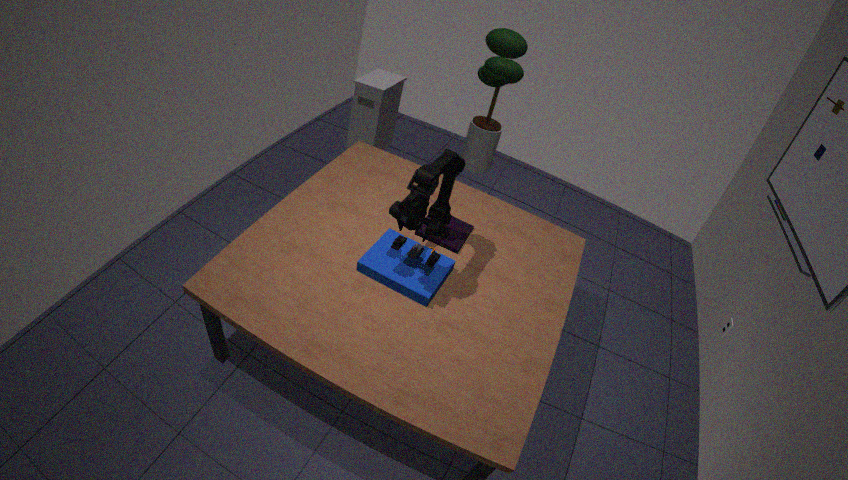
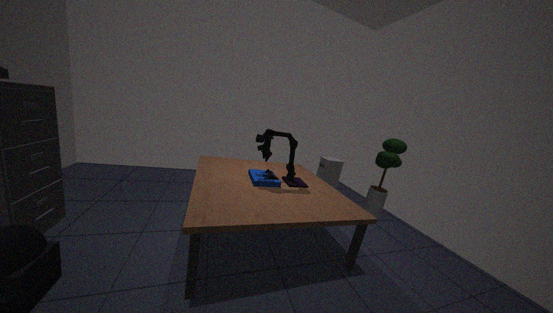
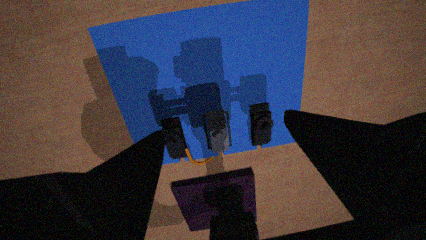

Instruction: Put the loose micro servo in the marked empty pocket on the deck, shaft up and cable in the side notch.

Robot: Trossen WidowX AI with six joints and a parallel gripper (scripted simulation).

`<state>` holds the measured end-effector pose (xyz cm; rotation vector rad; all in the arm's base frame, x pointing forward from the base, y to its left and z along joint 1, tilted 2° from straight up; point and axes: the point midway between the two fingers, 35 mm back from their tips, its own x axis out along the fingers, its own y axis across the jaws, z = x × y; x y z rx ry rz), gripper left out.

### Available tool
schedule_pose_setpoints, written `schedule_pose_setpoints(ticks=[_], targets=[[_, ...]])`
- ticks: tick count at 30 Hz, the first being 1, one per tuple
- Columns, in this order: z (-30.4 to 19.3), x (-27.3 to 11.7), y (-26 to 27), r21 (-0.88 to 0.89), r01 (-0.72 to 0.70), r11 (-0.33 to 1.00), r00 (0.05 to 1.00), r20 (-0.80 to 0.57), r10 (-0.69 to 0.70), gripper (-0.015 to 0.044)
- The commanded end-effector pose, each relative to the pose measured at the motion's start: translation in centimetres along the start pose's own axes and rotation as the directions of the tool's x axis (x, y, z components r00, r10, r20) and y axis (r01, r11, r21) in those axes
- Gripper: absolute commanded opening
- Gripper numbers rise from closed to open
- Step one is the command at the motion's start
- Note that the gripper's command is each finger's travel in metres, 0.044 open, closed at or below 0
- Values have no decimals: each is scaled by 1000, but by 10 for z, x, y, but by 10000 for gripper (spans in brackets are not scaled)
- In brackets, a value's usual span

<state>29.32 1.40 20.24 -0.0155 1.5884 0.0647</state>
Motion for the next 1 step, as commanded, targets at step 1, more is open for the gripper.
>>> schedule_pose_setpoints(ticks=[1], targets=[[0, 0, 0, 0, 0, 1000, 1000, -3, 0, 440]])
